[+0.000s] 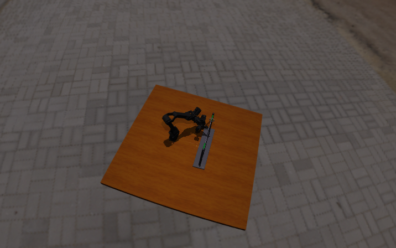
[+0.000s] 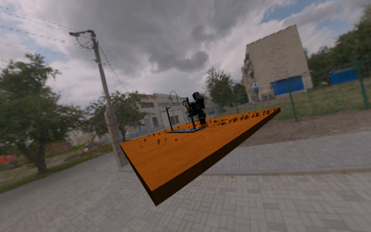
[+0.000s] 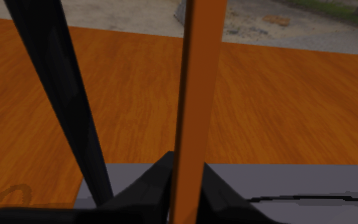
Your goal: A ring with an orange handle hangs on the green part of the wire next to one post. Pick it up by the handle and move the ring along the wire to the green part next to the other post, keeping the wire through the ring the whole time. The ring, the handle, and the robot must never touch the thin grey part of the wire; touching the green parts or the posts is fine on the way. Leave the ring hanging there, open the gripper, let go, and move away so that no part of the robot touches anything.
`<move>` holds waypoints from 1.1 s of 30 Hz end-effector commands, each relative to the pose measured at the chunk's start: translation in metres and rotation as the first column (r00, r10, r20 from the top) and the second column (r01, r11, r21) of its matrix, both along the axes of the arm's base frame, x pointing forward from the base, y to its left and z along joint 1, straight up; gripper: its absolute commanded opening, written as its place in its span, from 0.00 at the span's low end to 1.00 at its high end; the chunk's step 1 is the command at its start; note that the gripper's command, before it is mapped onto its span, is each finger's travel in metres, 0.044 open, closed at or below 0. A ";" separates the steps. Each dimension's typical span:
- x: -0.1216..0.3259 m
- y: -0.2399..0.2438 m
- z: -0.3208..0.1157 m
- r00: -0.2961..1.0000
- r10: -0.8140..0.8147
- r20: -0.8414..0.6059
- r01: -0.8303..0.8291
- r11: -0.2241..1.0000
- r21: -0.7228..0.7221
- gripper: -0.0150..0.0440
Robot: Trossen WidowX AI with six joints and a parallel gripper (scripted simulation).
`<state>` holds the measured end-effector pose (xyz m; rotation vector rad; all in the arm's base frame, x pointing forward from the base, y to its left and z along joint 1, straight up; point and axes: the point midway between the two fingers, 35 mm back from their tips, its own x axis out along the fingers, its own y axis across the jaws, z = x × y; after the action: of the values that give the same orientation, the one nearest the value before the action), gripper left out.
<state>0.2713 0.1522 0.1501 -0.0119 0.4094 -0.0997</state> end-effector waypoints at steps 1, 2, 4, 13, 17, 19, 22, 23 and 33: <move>-0.001 0.000 0.000 1.000 0.000 -0.001 0.000 1.000 0.000 0.49; -0.002 0.000 0.000 1.000 0.000 -0.001 0.000 1.000 0.000 0.53; -0.005 0.001 0.001 1.000 -0.001 -0.004 0.001 1.000 0.001 0.53; -0.034 0.005 0.012 1.000 -0.005 -0.011 0.005 1.000 0.001 0.53; -0.045 0.005 0.018 1.000 -0.003 -0.006 0.003 1.000 -0.001 0.53; -0.046 0.005 0.018 1.000 -0.003 -0.006 0.003 1.000 -0.001 0.53; -0.046 0.005 0.018 1.000 -0.003 -0.006 0.003 1.000 -0.001 0.53; -0.046 0.005 0.018 1.000 -0.003 -0.006 0.003 1.000 -0.001 0.53; -0.046 0.005 0.018 1.000 -0.003 -0.006 0.003 1.000 -0.001 0.53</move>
<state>0.2259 0.1580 0.1664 -0.0181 0.4189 -0.1015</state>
